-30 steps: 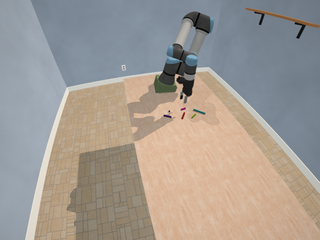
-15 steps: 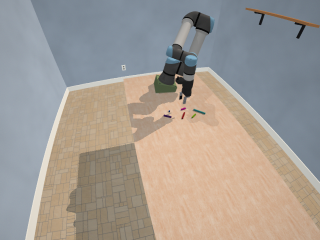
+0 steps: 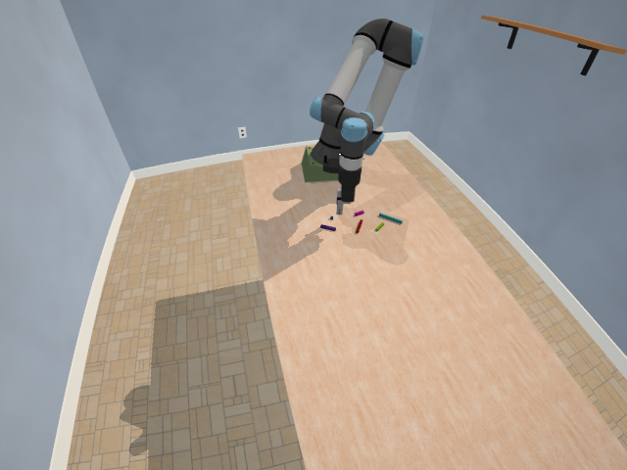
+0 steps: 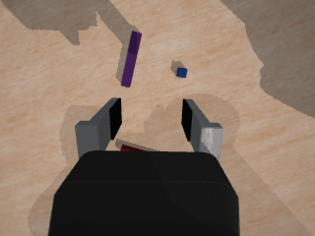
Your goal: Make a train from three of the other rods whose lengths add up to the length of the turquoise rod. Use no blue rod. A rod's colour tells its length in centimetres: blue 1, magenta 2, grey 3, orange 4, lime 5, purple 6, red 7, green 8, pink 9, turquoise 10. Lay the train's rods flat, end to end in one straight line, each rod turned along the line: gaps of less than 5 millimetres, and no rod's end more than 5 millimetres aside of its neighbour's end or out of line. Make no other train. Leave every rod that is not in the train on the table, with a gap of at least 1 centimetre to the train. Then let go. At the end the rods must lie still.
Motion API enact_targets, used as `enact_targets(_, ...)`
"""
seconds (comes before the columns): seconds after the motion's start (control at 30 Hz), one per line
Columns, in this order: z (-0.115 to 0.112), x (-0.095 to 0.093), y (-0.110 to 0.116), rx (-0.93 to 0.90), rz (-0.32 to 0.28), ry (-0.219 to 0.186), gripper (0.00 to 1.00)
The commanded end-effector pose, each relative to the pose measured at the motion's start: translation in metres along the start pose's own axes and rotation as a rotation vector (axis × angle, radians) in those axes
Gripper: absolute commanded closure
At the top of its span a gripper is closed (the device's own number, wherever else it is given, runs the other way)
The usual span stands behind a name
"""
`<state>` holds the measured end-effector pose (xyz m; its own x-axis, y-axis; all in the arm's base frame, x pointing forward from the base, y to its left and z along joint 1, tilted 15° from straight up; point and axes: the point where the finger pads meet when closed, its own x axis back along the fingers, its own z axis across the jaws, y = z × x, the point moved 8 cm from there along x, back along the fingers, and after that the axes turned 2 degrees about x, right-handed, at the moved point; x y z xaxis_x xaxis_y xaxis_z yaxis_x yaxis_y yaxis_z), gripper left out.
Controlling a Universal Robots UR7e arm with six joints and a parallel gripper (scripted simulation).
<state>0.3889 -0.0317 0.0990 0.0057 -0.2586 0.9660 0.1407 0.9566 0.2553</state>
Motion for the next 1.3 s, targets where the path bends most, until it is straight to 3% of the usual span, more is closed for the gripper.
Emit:
enact_targets(0.0,-0.016,-0.007,-0.028,-0.167,-0.001,-0.001,0.00)
enact_targets(0.2,-0.022,-0.011,-0.040,-0.238,-0.001,-0.001,0.00)
enact_targets(0.23,-0.022,-0.011,-0.040,-0.238,-0.001,-0.001,0.46)
enact_targets(1.27,-0.022,-0.011,-0.040,-0.238,-0.001,-0.001,0.46)
